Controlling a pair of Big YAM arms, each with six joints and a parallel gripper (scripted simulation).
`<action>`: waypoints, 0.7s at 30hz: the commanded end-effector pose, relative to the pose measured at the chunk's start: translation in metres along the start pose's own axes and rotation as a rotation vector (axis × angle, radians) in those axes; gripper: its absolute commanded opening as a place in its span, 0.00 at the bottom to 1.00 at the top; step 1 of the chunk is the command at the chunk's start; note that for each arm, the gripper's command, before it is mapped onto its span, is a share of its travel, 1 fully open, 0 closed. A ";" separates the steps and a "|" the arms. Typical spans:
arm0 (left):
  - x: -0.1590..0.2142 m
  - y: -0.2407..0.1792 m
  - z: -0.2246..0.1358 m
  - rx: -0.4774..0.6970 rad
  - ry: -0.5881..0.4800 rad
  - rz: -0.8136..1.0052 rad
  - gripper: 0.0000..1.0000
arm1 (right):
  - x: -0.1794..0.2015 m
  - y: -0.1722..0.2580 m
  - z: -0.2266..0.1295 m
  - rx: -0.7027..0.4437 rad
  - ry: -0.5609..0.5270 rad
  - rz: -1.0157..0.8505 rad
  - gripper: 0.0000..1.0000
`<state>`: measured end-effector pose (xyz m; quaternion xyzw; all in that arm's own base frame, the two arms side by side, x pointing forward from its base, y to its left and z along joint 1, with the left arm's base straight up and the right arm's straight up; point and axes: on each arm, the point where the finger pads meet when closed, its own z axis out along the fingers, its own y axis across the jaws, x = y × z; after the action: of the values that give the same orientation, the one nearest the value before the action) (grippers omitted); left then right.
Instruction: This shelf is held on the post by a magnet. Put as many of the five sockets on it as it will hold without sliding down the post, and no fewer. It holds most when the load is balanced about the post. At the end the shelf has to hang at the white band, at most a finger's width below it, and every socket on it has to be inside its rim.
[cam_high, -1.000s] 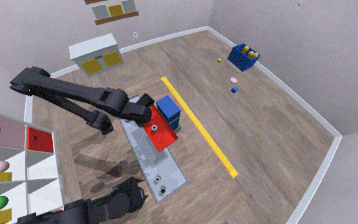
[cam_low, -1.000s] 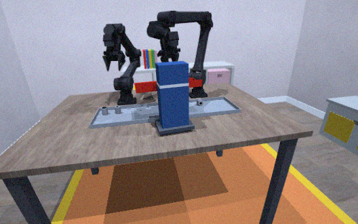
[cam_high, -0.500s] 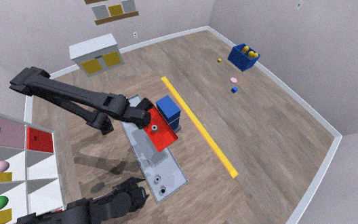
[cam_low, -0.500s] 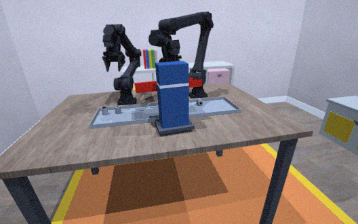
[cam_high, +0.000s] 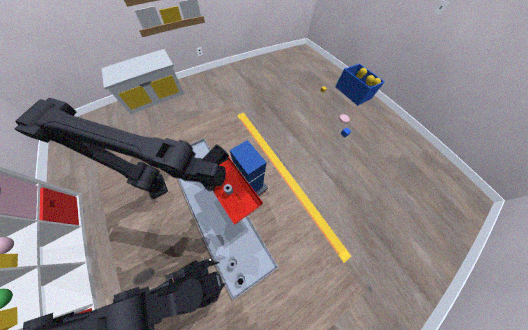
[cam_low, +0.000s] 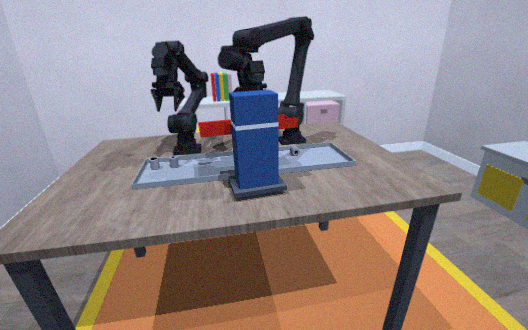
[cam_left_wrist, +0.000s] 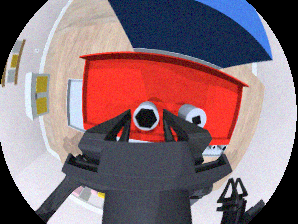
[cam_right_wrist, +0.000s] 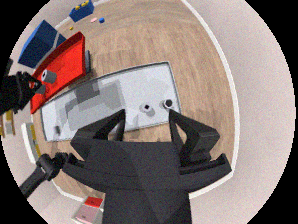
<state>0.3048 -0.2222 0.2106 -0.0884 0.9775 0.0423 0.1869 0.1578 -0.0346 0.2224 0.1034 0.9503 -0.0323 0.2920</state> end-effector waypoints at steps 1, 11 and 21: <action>-0.033 -0.018 -0.047 0.111 -0.082 -0.048 0.48 | -0.014 -0.001 0.001 0.005 -0.029 0.008 0.65; -0.031 -0.013 -0.070 0.137 -0.095 -0.059 0.48 | -0.013 -0.001 0.015 0.004 -0.026 0.005 0.65; -0.027 -0.014 -0.086 0.124 -0.087 -0.055 0.65 | -0.014 -0.001 0.020 0.003 -0.028 0.004 0.65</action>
<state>0.2966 -0.2257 0.2531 -0.0917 0.9727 0.0084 0.2130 0.1708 -0.0373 0.2090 0.1033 0.9491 -0.0327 0.2959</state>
